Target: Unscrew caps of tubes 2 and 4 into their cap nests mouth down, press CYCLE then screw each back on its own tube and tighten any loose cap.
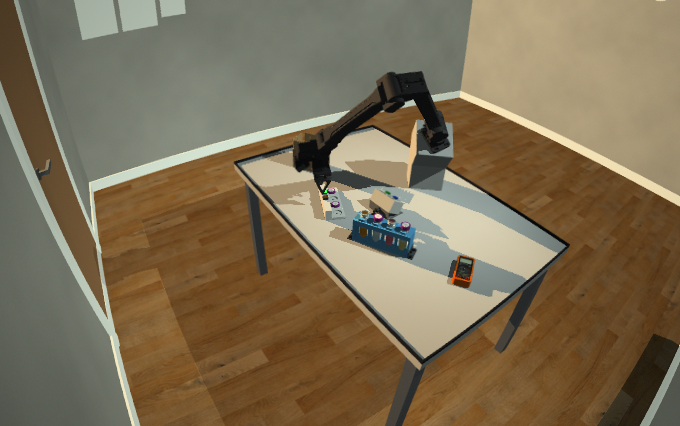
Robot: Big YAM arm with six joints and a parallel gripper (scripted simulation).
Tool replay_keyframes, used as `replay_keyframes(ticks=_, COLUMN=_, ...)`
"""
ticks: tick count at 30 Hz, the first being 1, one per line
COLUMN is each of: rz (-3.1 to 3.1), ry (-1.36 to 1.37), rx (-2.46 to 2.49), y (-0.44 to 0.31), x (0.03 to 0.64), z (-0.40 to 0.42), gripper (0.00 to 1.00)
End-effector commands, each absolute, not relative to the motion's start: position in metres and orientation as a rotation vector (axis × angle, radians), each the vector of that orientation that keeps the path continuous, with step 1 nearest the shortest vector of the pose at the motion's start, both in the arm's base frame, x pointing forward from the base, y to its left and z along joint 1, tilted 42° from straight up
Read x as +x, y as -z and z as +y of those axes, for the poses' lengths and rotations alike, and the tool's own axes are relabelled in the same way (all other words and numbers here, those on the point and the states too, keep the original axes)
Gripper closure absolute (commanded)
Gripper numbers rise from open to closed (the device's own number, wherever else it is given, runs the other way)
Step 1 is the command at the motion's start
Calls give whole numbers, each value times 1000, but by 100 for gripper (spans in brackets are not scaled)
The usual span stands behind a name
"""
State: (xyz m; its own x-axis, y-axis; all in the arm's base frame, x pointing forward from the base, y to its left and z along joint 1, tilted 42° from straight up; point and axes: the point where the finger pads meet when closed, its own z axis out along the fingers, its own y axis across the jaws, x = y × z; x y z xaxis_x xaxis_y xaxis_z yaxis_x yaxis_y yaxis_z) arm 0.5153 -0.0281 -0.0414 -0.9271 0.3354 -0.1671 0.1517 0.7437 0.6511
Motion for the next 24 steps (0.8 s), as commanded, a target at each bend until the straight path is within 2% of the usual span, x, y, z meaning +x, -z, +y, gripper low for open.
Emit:
replay_keyframes(ticks=1, rz=2655, ry=-953, rx=386, y=13, x=493, z=-41, gripper=53)
replay_keyframes(ticks=11, rz=2657, ry=-953, rx=385, y=-28, x=441, z=-42, gripper=53)
replay_keyframes(ticks=24, rz=2682, ry=-965, rx=375, y=3, x=453, z=-13, gripper=53)
